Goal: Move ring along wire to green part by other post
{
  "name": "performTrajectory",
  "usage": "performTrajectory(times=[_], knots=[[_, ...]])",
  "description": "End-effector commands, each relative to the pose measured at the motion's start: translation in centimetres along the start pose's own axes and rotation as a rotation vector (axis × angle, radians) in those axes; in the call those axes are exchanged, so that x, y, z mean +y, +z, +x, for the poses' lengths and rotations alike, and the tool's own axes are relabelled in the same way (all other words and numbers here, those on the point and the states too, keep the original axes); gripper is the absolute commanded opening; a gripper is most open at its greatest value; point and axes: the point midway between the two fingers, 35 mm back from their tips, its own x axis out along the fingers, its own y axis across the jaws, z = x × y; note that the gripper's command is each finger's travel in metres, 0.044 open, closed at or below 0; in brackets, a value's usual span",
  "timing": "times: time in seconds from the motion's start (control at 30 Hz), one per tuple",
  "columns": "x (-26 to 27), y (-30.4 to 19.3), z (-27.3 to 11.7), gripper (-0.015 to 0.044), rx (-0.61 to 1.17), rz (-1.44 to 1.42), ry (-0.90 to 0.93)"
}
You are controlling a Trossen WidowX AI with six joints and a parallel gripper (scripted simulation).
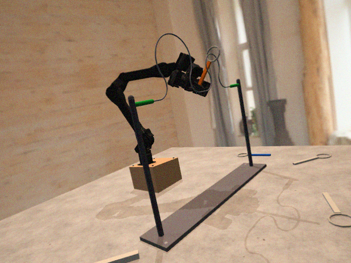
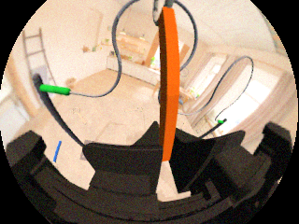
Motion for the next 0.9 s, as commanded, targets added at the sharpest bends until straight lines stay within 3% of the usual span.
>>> performTrajectory(times=[0.0,0.87], knots=[[-0.9,-0.1,0.1,-0.0150,-0.011,-0.098,-0.058],[-4.9,1.4,-0.2,-0.0150,-0.078,-0.616,-0.347]])
